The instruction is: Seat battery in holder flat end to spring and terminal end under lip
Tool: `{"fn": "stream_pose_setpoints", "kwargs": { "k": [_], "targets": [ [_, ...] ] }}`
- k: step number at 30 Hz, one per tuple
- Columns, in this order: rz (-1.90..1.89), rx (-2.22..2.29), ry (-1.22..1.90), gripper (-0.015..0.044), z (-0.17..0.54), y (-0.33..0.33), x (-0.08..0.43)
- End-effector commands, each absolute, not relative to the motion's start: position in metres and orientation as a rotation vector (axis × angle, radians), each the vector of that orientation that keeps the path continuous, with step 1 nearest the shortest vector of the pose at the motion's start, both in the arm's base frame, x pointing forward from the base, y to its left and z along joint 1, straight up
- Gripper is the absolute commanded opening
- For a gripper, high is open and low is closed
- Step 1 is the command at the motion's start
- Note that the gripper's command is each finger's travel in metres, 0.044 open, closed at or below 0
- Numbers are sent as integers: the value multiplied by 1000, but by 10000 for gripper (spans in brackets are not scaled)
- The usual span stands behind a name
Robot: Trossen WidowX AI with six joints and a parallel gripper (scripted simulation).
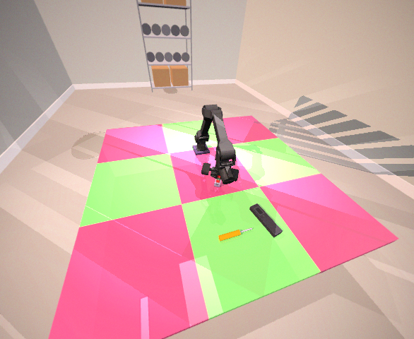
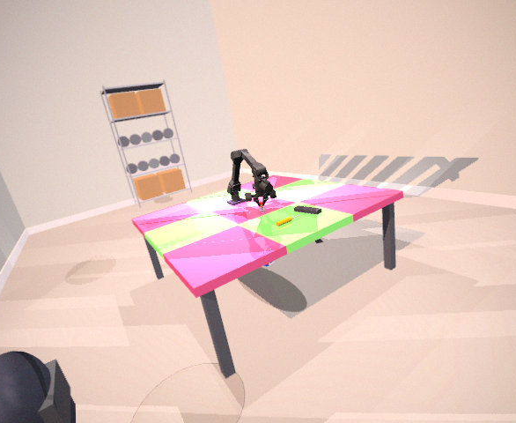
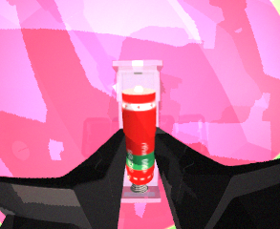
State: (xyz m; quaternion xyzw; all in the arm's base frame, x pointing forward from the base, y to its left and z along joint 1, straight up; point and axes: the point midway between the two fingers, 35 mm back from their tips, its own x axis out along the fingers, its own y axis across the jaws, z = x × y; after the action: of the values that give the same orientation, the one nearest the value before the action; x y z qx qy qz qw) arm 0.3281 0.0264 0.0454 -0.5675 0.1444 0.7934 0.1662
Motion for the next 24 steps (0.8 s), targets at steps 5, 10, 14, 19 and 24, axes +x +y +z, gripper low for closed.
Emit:
{"fn": "stream_pose_setpoints", "kwargs": {
  "k": [5,10,14,19,24],
  "targets": [
    [2214,-1687,435,63,44,25,331],
    [2194,-1717,445,63,43,25,330],
    [2178,-1740,452,63,42,26,329],
    [2156,-1769,461,63,41,26,328],
    [2134,-1797,471,63,41,27,327]
  ]
}}
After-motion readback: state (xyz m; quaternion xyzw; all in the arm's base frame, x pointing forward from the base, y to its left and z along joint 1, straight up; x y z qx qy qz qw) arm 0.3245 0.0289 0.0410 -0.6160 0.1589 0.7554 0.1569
